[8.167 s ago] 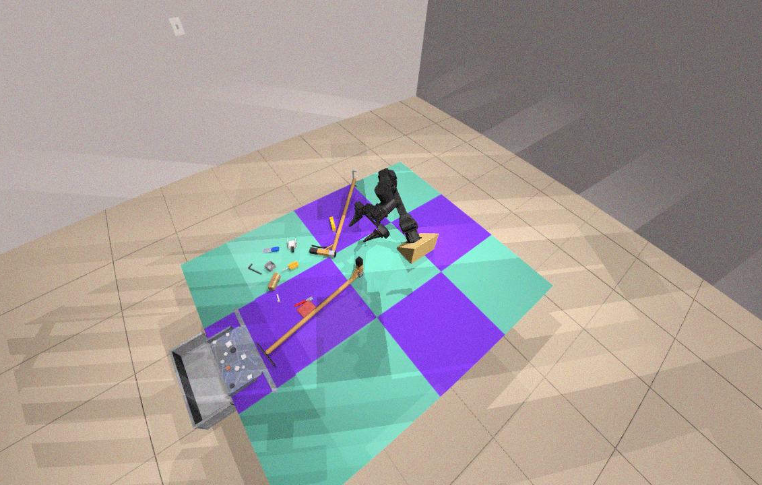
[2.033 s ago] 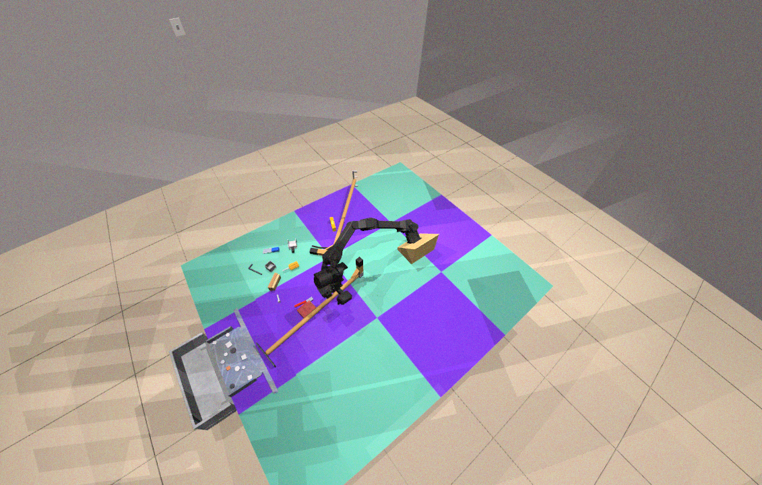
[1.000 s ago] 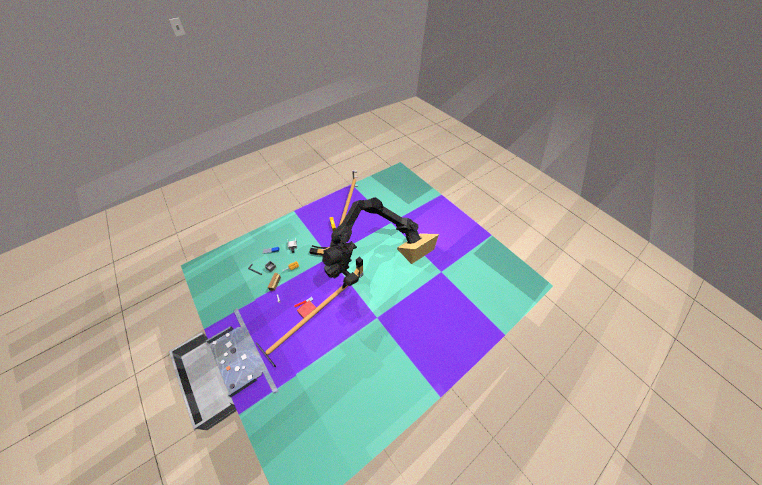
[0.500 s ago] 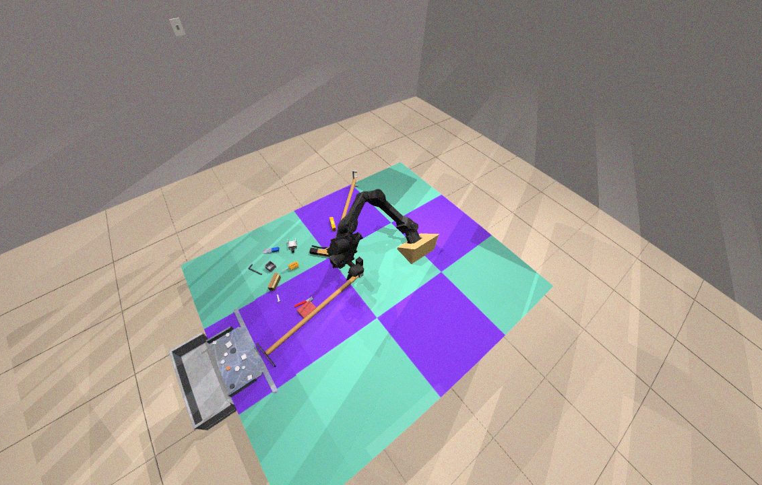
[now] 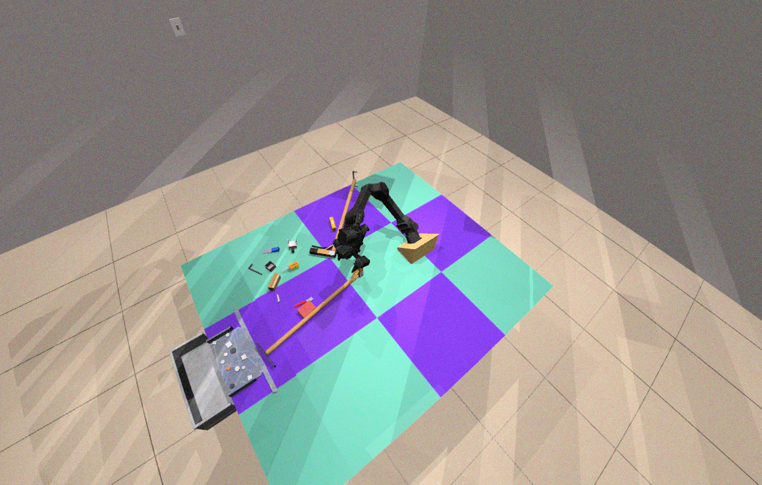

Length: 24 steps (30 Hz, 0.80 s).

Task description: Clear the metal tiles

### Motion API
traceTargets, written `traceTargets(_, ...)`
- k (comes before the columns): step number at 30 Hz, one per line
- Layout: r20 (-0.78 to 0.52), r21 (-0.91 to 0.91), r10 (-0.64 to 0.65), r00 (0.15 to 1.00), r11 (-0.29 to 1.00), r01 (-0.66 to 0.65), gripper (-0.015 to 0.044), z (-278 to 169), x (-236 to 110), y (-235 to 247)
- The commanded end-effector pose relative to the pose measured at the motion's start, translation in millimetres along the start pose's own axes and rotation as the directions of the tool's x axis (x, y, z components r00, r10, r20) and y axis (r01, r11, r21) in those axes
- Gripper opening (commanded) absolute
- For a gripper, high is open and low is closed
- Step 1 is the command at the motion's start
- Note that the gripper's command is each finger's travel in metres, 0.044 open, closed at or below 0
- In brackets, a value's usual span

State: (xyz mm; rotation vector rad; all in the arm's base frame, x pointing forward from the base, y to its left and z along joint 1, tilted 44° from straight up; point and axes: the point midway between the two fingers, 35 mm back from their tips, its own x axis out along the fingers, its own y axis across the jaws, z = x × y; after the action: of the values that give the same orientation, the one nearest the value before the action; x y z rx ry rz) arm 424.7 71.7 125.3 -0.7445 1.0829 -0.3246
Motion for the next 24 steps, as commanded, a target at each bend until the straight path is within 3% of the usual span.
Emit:
traceTargets(1, 0.016, 0.005, -0.002, 1.0, 1.0, 0.002, 0.044, -7, -8, -1)
traceTargets(24, 0.094, -0.004, 0.007, 0.996, 1.0, -0.007, 0.044, -57, -45, -1)
